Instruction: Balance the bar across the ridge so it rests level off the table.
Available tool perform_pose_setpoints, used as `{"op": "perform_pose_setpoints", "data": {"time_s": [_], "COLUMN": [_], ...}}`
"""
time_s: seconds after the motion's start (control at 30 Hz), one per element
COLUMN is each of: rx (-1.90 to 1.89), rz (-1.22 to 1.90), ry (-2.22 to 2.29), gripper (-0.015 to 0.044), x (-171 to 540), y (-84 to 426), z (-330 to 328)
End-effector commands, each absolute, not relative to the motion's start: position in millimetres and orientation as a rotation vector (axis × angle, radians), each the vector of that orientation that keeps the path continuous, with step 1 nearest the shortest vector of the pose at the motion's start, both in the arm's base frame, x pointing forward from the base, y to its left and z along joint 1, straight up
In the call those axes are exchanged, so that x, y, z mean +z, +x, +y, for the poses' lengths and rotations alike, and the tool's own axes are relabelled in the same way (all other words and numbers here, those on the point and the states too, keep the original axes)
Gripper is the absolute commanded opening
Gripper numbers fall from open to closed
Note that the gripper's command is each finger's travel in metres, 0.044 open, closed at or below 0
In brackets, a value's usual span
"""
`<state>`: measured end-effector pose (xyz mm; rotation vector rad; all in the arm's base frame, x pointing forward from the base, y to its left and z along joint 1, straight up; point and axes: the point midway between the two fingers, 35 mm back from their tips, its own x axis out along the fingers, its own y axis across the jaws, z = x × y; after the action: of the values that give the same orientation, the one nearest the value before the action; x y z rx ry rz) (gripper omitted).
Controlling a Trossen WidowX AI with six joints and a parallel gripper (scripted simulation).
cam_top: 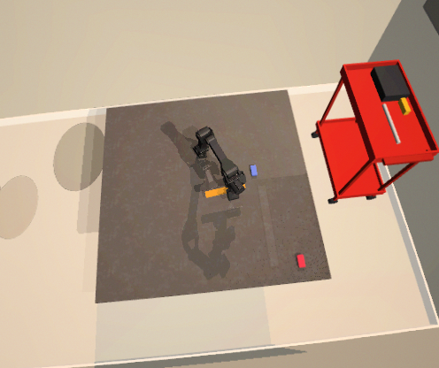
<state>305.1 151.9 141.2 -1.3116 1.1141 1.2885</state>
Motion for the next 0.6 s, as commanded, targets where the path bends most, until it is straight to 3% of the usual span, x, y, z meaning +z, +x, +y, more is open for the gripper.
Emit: {"op": "perform_pose_setpoints", "data": {"time_s": [0.0, 0.57], "rx": [1.299, 1.328], "rz": [1.107, 1.086], "ry": [-1.317, -1.343], "gripper": [0.0, 0.0], "x": [142.2, 134.1], "y": [299.7, 283.2], "z": [163.1, 191.5]}}
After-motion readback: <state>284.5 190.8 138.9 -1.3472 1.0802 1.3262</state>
